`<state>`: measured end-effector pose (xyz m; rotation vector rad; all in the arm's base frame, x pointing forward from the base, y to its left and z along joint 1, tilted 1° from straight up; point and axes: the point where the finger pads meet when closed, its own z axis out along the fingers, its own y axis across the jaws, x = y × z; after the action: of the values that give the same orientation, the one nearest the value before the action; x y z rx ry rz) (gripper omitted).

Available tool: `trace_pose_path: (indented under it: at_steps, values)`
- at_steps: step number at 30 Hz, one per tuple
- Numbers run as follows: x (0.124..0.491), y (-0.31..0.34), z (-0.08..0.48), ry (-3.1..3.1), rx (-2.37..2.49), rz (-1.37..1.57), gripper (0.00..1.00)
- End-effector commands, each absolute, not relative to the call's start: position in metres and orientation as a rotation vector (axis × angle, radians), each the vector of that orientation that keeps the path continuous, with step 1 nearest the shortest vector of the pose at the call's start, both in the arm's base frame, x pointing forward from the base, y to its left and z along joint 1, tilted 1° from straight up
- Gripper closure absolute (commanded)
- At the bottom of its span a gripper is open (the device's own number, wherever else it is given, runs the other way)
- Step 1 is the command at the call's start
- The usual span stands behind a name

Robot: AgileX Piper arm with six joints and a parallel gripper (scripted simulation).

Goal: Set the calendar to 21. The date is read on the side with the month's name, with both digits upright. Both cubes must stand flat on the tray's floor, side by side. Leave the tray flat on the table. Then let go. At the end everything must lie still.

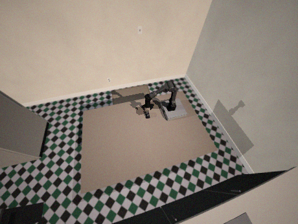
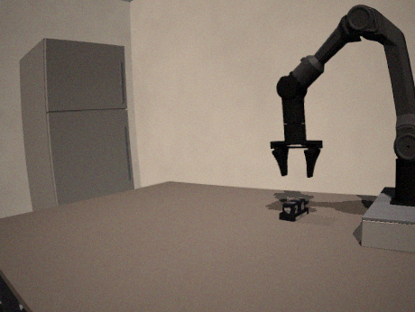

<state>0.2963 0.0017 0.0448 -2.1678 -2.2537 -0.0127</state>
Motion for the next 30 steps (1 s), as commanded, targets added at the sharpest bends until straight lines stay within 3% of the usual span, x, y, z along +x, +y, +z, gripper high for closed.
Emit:
trace_pose_path:
  at_steps: [1, 7, 8, 30]
  values:
    - [0.2956, 0.0018, 0.0432, -2.231, -2.189, -0.008, 0.0]
    - [0.2956, 0.0018, 0.0429, -2.214, -2.207, -0.008, 0.0]
    - [0.2956, 0.0018, 0.0429, -2.214, -2.206, -0.008, 0.36]
    - [0.2956, 0.0018, 0.0429, -2.214, -2.206, -0.008, 0.36]
